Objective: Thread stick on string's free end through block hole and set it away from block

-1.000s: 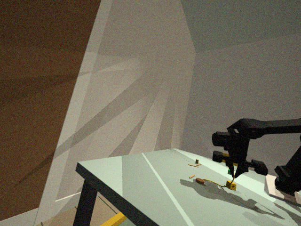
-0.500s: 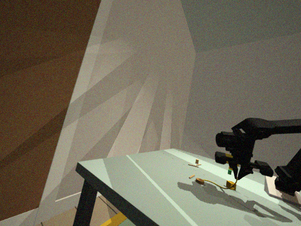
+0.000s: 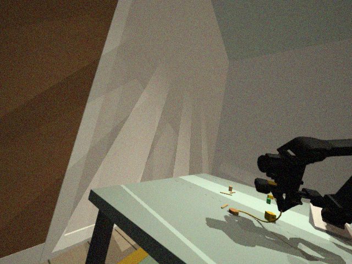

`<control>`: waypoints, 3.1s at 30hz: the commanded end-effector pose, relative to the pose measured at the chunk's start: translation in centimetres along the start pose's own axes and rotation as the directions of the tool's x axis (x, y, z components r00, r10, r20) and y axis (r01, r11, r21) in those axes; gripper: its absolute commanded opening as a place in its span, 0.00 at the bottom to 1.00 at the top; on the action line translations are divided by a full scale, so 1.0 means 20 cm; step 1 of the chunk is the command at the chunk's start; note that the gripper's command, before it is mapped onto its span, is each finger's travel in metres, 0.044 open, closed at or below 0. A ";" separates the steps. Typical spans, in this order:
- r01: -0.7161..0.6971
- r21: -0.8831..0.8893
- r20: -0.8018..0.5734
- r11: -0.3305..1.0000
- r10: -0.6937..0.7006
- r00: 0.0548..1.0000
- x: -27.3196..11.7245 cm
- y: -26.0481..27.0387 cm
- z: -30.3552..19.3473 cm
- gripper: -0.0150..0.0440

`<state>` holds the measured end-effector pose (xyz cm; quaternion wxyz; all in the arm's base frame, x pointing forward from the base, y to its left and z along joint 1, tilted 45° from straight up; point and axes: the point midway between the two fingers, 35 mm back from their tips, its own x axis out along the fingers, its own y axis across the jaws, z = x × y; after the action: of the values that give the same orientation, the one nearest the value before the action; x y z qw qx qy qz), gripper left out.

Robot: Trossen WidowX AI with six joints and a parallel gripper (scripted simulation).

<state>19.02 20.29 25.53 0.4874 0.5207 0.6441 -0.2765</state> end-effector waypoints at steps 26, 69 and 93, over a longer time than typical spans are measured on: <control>-0.074 -0.155 -0.038 0.985 0.069 0.997 -0.10 -0.08 -0.14 0.25; -0.156 -0.322 -0.122 0.934 0.122 0.985 -0.22 -0.20 -0.29 0.25; -0.147 -0.324 -0.332 0.935 0.033 0.943 -0.07 -0.18 -0.32 0.25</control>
<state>13.56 23.94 29.11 0.4824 0.4971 0.7190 -0.0564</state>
